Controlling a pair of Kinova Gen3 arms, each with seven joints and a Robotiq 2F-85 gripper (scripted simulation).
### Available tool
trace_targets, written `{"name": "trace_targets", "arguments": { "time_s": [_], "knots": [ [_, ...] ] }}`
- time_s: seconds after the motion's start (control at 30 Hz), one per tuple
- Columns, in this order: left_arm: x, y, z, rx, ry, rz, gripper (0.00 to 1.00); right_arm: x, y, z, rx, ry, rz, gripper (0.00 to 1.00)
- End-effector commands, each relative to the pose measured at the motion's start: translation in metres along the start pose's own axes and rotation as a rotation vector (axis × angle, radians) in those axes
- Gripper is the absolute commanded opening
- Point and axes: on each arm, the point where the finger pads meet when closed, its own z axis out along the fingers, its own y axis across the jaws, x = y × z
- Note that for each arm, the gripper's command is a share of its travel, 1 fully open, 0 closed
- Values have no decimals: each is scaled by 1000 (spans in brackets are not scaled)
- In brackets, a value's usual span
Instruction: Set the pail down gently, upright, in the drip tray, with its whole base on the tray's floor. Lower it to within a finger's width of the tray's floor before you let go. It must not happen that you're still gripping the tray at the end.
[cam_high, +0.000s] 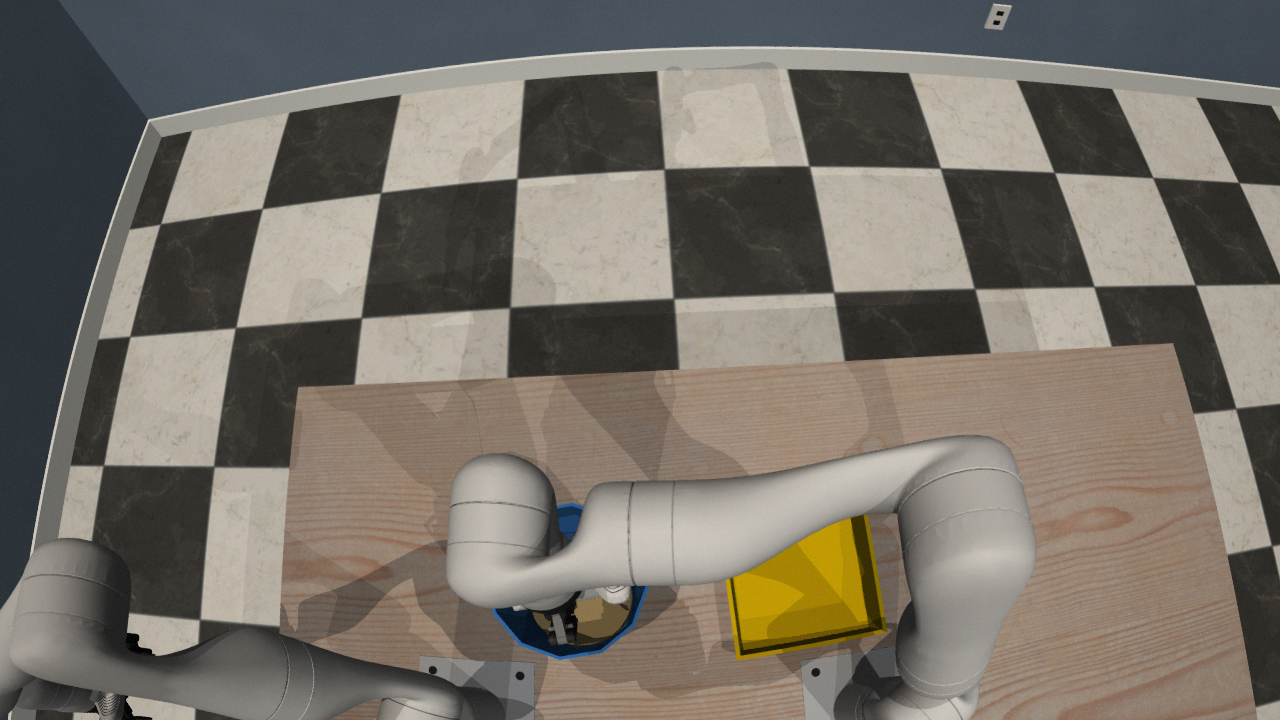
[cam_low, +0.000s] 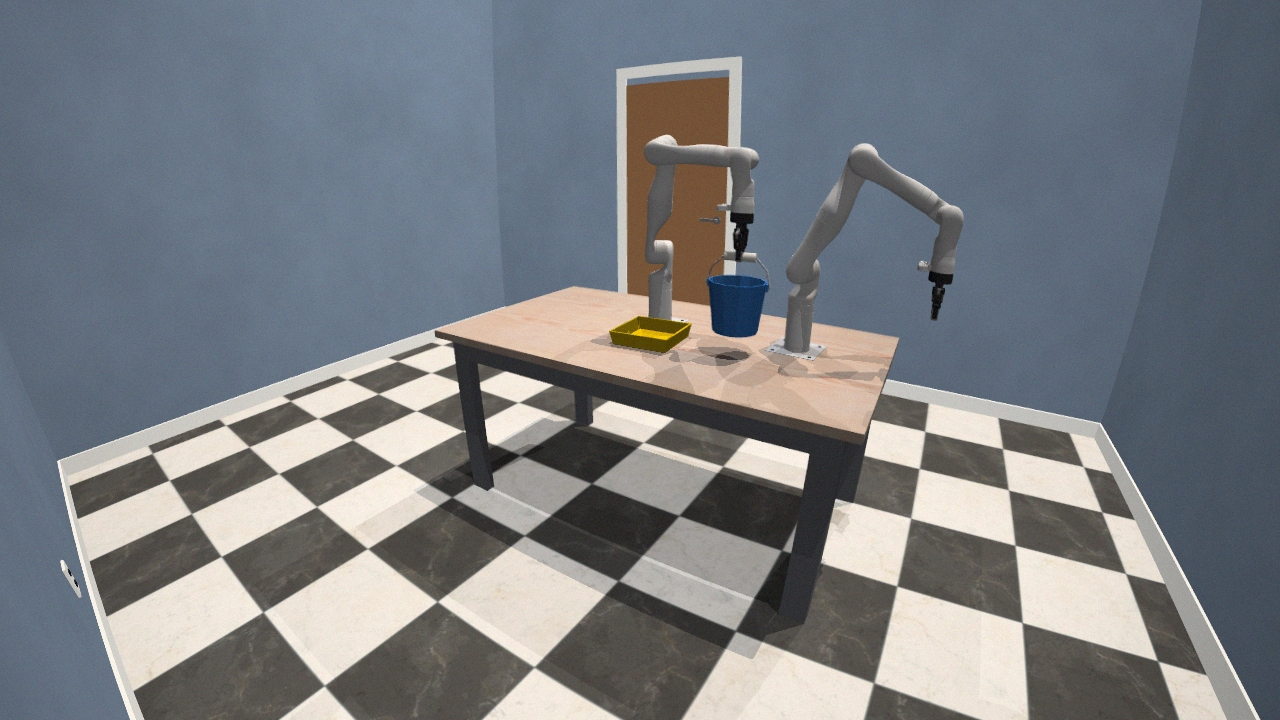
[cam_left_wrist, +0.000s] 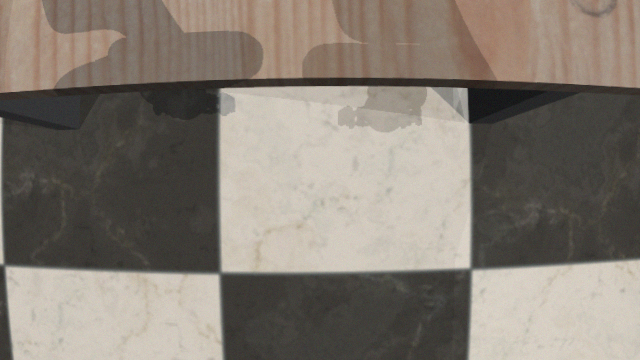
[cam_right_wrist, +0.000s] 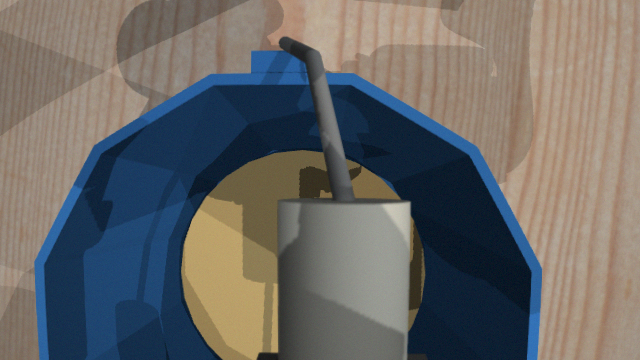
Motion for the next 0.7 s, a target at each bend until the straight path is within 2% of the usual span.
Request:
{"name": "trace_targets", "arguments": {
  "time_s": [0.0,0.67],
  "knots": [
    [-1,4,-1,-5,-6,6,1000,-1,3,-7,1,-9,-8,99],
    [-1,4,-1,-5,-6,6,1000,14,5,-5,0,-2,-11,99]
  ]
}}
